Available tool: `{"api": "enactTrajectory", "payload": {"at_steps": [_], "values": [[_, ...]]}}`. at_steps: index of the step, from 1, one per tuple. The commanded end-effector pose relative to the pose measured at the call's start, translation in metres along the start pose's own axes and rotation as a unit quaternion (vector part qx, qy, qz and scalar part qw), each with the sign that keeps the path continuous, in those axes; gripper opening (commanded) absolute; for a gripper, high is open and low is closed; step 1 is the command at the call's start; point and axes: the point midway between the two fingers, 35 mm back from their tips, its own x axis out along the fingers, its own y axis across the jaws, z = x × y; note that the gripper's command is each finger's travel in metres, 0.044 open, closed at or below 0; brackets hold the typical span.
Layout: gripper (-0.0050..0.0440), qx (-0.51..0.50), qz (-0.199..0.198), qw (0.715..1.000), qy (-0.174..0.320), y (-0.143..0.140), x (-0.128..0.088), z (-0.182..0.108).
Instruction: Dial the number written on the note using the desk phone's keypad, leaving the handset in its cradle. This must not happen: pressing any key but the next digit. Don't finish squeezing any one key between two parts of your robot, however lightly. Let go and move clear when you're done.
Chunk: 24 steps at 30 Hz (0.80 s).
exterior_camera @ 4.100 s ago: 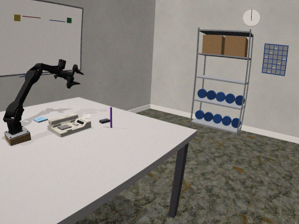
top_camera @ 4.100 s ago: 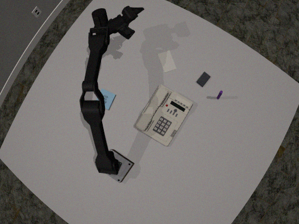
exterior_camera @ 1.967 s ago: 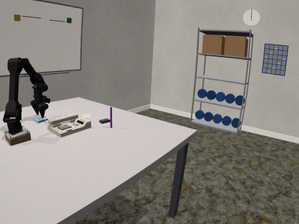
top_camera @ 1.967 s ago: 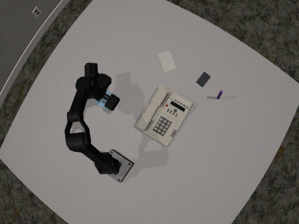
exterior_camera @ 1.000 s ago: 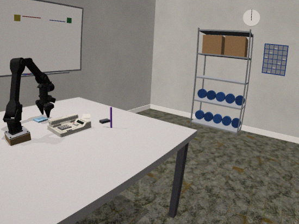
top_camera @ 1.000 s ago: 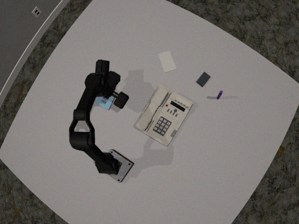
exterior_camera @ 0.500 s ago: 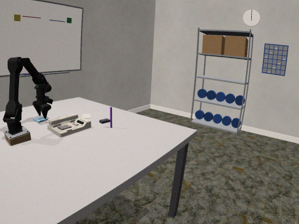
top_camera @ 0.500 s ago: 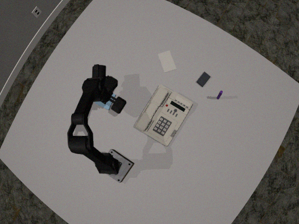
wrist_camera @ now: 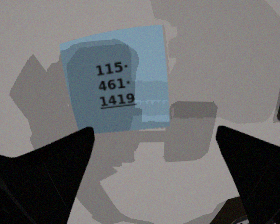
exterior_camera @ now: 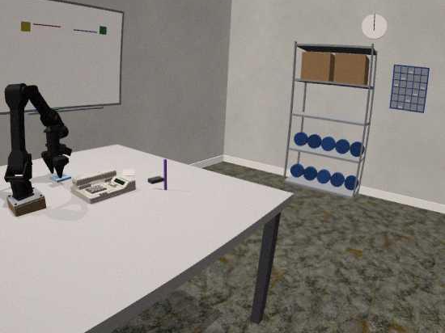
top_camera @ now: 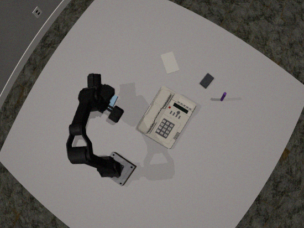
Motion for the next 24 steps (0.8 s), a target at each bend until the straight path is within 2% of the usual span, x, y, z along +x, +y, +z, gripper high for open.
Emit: {"api": "enactTrajectory", "payload": {"at_steps": [1, 7, 11, 13, 19, 21, 24], "values": [[0.044, 0.002, 0.004, 1.0, -0.003, 0.001, -0.001, 0.0], [0.044, 0.002, 0.004, 1.0, -0.003, 0.001, -0.003, 0.001], [0.044, 0.002, 0.004, 1.0, -0.003, 0.014, -0.038, 0.015], [0.044, 0.002, 0.004, 1.0, -0.003, 0.014, -0.038, 0.015], [0.044, 0.002, 0.004, 1.0, -0.003, 0.029, -0.104, 0.029], [0.044, 0.002, 0.004, 1.0, -0.003, 0.03, -0.112, 0.029], [0.044, 0.002, 0.004, 1.0, -0.003, 0.03, -0.112, 0.029]]}}
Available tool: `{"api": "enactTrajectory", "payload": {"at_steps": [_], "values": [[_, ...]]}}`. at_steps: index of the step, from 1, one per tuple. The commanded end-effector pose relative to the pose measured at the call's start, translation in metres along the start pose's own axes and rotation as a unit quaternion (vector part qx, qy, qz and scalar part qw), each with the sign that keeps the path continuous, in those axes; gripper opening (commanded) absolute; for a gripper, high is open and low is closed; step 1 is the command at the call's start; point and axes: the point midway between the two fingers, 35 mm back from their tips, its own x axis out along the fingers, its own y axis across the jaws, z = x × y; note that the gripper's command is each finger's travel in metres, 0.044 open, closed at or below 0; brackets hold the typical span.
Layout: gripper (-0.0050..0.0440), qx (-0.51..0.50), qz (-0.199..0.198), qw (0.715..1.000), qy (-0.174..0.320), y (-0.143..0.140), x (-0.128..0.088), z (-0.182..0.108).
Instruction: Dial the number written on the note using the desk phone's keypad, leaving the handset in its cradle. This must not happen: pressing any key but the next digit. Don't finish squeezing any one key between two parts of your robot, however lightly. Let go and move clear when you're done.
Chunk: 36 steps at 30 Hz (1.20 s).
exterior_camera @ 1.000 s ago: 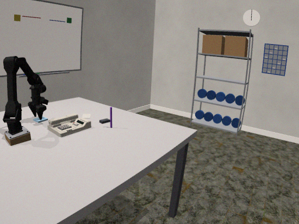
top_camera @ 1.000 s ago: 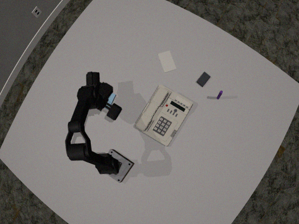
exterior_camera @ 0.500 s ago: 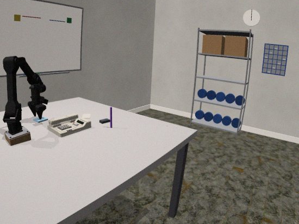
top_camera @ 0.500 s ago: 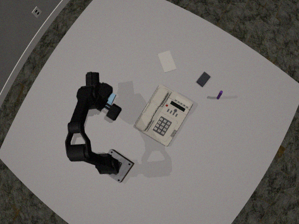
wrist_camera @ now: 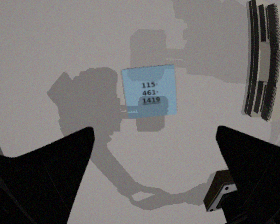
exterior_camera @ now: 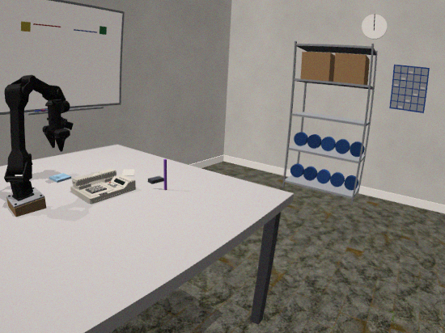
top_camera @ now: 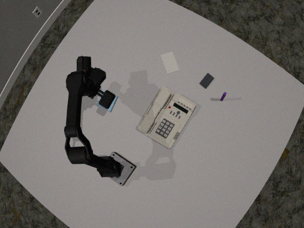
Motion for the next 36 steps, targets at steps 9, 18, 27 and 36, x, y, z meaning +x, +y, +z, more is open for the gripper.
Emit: {"api": "enactTrajectory", "payload": {"at_steps": [9, 18, 27, 36], "values": [[0.0296, -0.003, -0.02, 1.0, 0.007, -0.046, -0.002, 0.021], [0.008, -0.172, -0.016, 0.985, 0.011, -0.106, -0.004, 0.042], [0.0, -0.319, -0.012, 0.948, 0.013, -0.154, -0.005, 0.05], [-0.0001, -0.474, -0.006, 0.881, 0.014, -0.209, -0.005, 0.049]]}}
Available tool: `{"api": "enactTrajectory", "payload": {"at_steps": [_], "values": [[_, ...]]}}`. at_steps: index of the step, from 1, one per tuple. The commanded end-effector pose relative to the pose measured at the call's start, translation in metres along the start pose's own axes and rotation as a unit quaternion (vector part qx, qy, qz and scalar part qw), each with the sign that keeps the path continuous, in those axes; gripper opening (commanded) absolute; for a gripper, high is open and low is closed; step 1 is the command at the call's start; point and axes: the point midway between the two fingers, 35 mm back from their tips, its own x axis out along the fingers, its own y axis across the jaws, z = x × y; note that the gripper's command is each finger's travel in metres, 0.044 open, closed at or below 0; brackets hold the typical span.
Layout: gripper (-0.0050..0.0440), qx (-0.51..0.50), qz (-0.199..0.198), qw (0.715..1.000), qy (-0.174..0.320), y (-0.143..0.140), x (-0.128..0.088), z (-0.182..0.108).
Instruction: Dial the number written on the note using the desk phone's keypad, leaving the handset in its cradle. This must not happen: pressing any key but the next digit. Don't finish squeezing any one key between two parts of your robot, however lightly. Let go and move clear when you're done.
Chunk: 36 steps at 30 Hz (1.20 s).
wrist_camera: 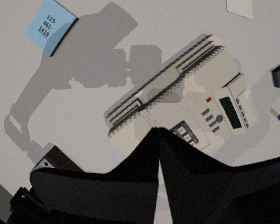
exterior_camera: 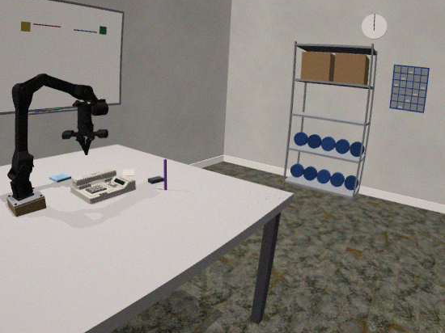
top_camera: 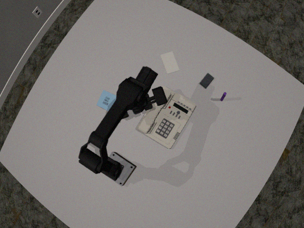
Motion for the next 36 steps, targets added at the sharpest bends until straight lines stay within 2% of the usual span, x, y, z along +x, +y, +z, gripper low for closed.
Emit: {"api": "enactTrajectory", "payload": {"at_steps": [1, 4, 11, 16, 31, 33, 36], "values": [[-0.0002, -0.073, -0.001, 0.997, -0.006, -0.013, -0.001, -0.019], [-0.0002, -0.092, -0.001, 0.996, -0.006, -0.016, -0.001, -0.024], [-0.0005, -0.241, 0.0, 0.971, -0.008, -0.037, 0.001, -0.067], [-0.0043, -0.333, 0.0, 0.943, -0.01, -0.045, 0.002, -0.089], [-0.005, -0.337, 0.0, 0.942, -0.01, -0.045, 0.002, -0.091], [-0.005, -0.337, 0.0, 0.942, -0.01, -0.048, 0.016, -0.085], [-0.005, -0.337, 0.014, 0.941, -0.008, -0.047, 0.072, -0.067]]}}
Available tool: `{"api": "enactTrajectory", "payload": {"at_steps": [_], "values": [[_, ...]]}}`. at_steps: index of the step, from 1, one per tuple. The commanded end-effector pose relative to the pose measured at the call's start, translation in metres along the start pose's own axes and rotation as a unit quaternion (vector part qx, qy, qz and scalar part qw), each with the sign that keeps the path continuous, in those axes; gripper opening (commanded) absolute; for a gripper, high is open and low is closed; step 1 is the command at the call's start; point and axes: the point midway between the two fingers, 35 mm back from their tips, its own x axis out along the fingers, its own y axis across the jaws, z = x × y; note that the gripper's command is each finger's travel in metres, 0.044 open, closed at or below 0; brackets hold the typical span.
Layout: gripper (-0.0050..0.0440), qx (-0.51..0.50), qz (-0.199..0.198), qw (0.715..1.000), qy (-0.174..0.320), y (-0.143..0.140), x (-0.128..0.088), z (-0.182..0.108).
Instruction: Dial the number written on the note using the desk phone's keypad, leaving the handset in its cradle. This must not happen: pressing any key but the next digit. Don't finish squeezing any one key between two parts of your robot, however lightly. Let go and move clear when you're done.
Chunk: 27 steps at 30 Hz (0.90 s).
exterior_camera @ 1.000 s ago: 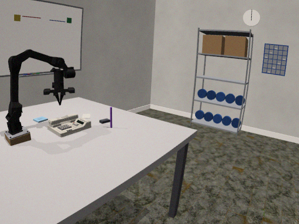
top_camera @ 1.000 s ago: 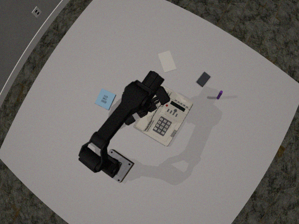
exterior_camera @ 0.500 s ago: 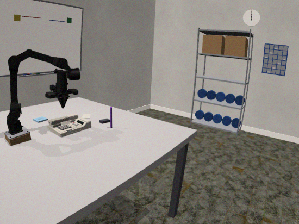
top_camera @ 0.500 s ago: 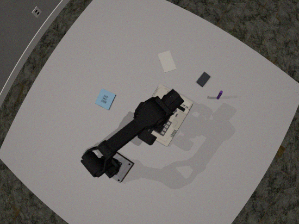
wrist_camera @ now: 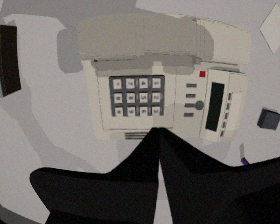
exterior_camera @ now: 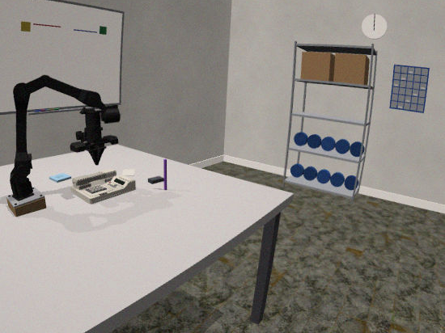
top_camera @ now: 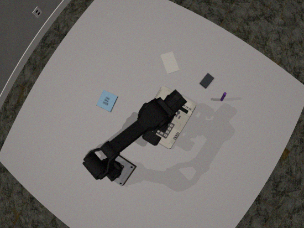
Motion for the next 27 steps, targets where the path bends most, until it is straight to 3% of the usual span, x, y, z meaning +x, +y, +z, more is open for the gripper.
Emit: {"api": "enactTrajectory", "payload": {"at_steps": [1, 5, 27], "values": [[-0.005, -0.002, 0.031, 0.999, -0.011, -0.001, 0.049, 0.015], [-0.005, -0.002, 0.017, 1.0, -0.007, -0.009, 0.065, 0.017], [-0.005, -0.002, 0.017, 1.0, -0.007, -0.008, 0.087, 0.018]]}}
